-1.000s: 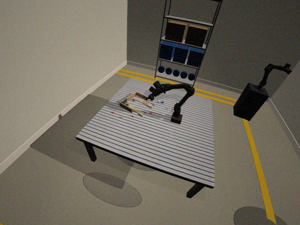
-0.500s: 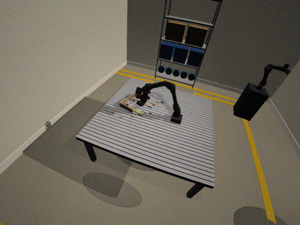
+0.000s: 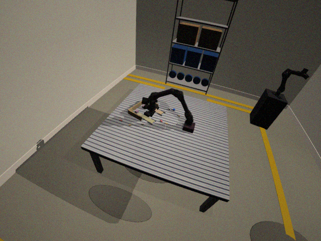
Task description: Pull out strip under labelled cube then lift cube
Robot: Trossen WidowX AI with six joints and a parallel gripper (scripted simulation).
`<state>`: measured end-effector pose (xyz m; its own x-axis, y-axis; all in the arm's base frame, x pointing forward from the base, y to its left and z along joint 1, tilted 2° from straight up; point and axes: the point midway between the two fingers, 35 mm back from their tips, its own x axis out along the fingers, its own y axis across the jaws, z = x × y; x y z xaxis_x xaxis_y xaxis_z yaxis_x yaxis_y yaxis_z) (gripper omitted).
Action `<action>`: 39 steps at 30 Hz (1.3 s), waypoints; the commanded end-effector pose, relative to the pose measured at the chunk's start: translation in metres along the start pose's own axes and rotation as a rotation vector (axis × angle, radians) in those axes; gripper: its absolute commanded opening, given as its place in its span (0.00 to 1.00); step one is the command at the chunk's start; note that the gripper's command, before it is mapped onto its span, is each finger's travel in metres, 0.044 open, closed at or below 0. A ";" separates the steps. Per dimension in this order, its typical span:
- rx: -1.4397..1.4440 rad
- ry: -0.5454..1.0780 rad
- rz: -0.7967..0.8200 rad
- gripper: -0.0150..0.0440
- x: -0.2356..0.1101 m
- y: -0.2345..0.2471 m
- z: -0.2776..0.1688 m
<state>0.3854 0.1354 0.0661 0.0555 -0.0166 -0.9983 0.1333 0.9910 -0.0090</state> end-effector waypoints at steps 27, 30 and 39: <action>0.003 0.007 0.000 0.25 0.051 -0.003 -0.002; 0.003 0.007 0.000 0.25 0.056 -0.004 -0.003; 0.003 0.007 0.000 0.25 0.061 -0.005 -0.003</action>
<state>0.3851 0.1297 0.0056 0.0484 -0.0198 -0.9986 0.1395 0.9901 -0.0128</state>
